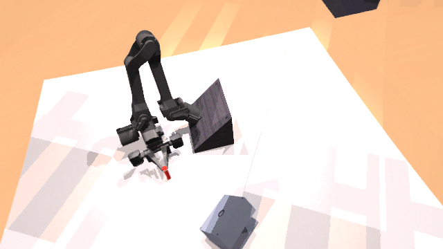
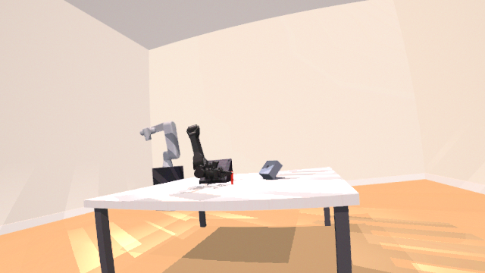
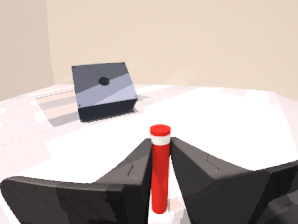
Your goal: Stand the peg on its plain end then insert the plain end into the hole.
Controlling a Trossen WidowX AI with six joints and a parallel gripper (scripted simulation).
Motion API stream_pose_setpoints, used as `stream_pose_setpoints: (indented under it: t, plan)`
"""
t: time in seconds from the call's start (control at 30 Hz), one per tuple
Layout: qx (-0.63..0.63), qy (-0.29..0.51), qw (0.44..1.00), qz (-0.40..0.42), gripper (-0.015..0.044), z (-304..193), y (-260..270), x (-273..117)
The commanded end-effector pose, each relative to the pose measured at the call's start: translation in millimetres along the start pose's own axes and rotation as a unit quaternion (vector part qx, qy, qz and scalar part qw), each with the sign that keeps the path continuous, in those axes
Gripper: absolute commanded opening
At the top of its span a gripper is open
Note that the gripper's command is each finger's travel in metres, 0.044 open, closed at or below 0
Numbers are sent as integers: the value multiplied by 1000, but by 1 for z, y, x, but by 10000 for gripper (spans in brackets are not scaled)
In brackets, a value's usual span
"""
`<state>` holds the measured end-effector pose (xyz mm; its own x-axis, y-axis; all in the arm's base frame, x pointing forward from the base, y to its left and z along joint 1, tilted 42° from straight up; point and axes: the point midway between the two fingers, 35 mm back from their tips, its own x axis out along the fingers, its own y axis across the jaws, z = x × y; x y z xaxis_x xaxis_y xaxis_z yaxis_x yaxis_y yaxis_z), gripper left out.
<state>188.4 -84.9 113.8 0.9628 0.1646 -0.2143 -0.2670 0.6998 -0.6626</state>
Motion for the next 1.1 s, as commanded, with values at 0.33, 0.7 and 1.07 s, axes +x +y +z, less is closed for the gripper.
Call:
stream_pose_setpoints:
  t: [0.33, 0.7, 1.07]
  plan:
    - [-1, -10, 1000, 1, 49, -4, 0, -2]
    - [-1, -19, 1000, 2, 102, -2, 1, -2]
    - [-1, -19, 1000, 2, 130, -2, 1, -2]
